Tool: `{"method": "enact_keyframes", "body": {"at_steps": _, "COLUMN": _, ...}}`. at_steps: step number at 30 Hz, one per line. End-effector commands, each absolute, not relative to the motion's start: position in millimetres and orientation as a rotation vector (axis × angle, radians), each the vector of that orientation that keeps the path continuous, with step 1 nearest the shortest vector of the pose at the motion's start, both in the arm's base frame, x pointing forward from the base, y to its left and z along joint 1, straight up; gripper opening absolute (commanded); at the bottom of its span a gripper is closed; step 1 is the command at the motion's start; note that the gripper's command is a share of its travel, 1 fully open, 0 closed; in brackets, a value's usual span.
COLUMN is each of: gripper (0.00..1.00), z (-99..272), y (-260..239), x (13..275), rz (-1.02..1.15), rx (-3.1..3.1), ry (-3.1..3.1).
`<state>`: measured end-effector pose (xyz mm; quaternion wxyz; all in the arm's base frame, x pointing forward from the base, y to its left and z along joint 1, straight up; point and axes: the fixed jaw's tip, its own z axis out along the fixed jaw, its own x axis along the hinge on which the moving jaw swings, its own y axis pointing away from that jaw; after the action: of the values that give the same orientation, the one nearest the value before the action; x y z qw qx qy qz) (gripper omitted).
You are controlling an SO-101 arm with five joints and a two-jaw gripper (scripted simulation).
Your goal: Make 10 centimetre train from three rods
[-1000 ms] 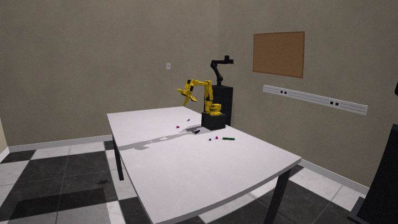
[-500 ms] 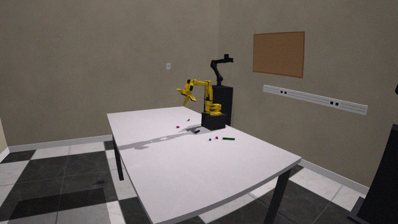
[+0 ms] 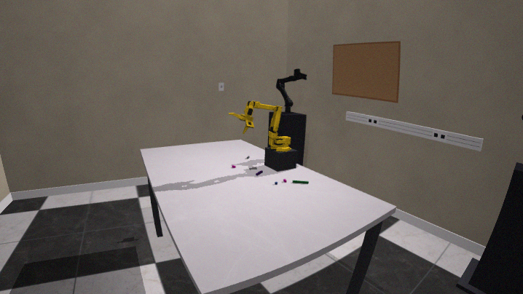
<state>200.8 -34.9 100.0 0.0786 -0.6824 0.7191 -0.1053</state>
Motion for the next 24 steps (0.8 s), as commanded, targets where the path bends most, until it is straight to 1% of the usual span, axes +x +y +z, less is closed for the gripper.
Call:
{"method": "enact_keyframes", "body": {"at_steps": 1, "gripper": 1.00, "z": 104, "y": -58, "x": 176, "rz": -0.330, "rx": -1.861, "ry": 2.325}}
{"method": "enact_keyframes", "body": {"at_steps": 7, "gripper": 1.00, "z": 102, "y": -78, "x": 138, "rz": -0.312, "rx": -1.569, "ry": 2.568}}
{"method": "enact_keyframes", "body": {"at_steps": 9, "gripper": 1.00, "z": 102, "y": -78, "x": 138, "rz": -0.312, "rx": -1.569, "ry": 2.568}}
{"method": "enact_keyframes", "body": {"at_steps": 13, "gripper": 1.00, "z": 99, "y": -84, "x": 112, "rz": -0.296, "rx": -1.351, "ry": 2.711}}
{"method": "enact_keyframes", "body": {"at_steps": 16, "gripper": 1.00, "z": 96, "y": -86, "x": 98, "rz": -0.286, "rx": -1.224, "ry": 2.783}}
{"method": "enact_keyframes", "body": {"at_steps": 20, "gripper": 1.00, "z": 93, "y": -87, "x": 88, "rz": -0.278, "rx": -1.117, "ry": 2.836}}
{"method": "enact_keyframes", "body": {"at_steps": 24, "gripper": 1.00, "z": 92, "y": -86, "x": 84, "rz": -0.275, "rx": -1.080, "ry": 2.853}}
